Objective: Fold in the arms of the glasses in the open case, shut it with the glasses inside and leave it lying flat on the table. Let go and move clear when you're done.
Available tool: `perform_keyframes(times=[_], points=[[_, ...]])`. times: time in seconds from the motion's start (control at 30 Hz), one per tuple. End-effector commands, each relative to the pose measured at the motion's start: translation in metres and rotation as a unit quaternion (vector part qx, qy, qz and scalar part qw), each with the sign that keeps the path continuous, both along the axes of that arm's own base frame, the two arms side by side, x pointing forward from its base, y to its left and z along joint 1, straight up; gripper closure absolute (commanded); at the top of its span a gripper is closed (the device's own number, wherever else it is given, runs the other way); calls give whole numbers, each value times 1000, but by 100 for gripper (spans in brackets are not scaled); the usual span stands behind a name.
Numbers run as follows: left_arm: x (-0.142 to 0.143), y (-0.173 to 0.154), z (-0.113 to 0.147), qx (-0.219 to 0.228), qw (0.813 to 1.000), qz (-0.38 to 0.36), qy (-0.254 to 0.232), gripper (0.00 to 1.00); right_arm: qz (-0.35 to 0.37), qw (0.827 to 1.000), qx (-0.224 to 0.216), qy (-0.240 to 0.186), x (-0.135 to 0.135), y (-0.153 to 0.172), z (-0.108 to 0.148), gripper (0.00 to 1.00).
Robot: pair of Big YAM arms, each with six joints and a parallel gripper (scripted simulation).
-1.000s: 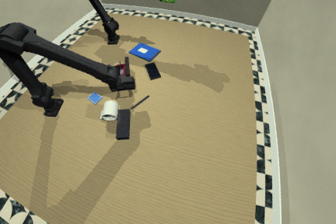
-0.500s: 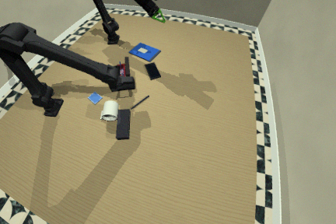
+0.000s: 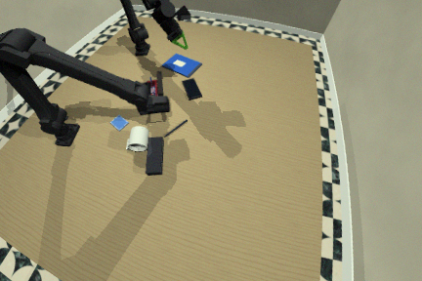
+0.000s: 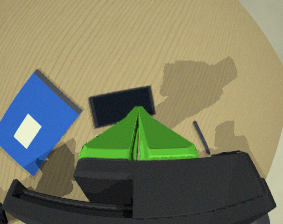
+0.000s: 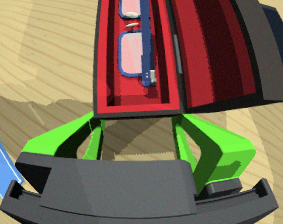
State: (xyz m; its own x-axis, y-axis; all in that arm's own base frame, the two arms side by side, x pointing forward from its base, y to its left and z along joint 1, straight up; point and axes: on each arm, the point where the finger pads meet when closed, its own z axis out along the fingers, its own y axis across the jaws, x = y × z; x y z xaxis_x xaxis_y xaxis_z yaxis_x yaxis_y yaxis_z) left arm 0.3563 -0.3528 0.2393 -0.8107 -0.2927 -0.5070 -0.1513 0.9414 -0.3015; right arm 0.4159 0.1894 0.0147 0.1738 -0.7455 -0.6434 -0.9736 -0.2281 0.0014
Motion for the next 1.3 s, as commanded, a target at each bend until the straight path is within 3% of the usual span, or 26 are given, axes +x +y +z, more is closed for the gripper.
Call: perform_keyframes(times=[0.0, 0.27, 0.37, 0.67, 0.9, 1.0, 1.03, 1.07, 1.17, 1.27], points=[[-19, -35, 11, -16, 1000, 18, 15, 100, -8, 1000, -3, -3, 1, -9, 9, 43], [-87, -58, -18, 32, 998, 31, 49, 100, -8, 1000, -3, -3, 1, -9, 9, 43], [-94, -58, -17, 34, 998, 34, 50, 100, -8, 1000, -3, -3, 1, -9, 9, 43], [-169, -70, -41, 97, 993, 44, 53, 100, -8, 1000, -3, -3, 1, -9, 9, 43], [-187, -68, -43, 118, 991, 42, 44, 100, -8, 1000, -3, -3, 1, -9, 9, 43], [-182, -63, -21, 99, 994, 41, 38, 100, -8, 1000, -3, -3, 1, -9, 9, 43], [-182, -64, -23, 102, 994, 34, 37, 100, -8, 1000, -3, -3, 1, -9, 9, 43], [-197, -76, -47, 126, 991, 9, 42, 100, -8, 1000, -3, -3, 1, -9, 9, 43], [-201, -60, -64, 152, 987, 8, 47, 100, -8, 1000, -3, -3, 1, -9, 9, 43], [-196, -53, -60, 144, 988, 15, 46, 100, -8, 1000, -3, -3, 1, -9, 9, 43]])
